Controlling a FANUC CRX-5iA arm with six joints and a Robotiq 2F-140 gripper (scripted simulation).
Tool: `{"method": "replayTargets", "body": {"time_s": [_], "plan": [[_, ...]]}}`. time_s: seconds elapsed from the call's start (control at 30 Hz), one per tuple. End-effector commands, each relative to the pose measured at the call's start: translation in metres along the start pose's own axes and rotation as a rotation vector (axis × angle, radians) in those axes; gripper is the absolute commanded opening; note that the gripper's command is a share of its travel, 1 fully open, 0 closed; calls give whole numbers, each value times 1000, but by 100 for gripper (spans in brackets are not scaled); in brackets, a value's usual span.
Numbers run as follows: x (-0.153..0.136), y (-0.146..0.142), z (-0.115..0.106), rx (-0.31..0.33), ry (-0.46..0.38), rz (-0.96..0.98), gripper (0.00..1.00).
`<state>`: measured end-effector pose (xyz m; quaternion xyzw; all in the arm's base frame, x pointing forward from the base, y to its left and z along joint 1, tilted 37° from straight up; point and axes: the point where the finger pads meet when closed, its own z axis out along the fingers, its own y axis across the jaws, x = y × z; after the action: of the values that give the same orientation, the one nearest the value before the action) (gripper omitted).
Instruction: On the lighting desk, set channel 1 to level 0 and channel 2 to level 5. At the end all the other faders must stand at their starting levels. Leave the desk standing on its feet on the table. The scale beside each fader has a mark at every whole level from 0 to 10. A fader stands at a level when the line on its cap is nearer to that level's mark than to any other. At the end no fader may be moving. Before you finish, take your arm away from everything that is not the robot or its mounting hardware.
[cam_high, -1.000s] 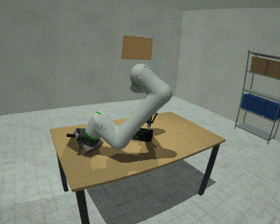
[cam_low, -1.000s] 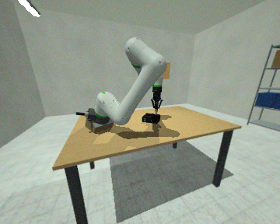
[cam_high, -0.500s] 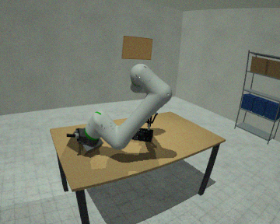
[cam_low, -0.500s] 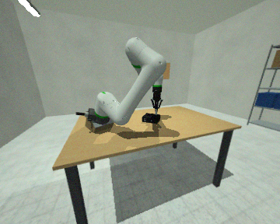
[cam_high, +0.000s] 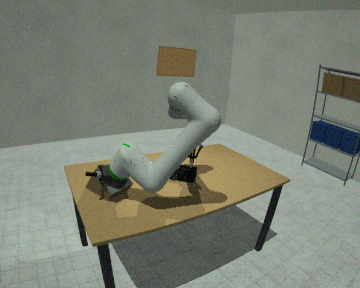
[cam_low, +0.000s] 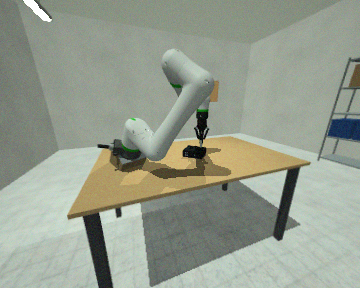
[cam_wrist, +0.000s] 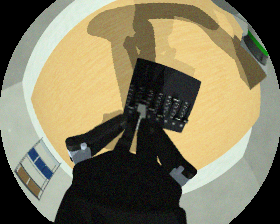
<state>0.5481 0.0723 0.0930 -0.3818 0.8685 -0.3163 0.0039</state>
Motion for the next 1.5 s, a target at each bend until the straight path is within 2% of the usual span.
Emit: {"method": "replayTargets", "body": {"time_s": [0.0,0.43,0.77,1.27,1.3,1.47], "plan": [[-1,0,0,0,0,0,0],[-1,0,-14,0,0,0,0],[-1,0,-39,0,0,0,0],[-1,0,-40,0,0,0,0],[-1,0,-40,0,0,0,100],[-1,0,-44,0,0,0,100]]}}
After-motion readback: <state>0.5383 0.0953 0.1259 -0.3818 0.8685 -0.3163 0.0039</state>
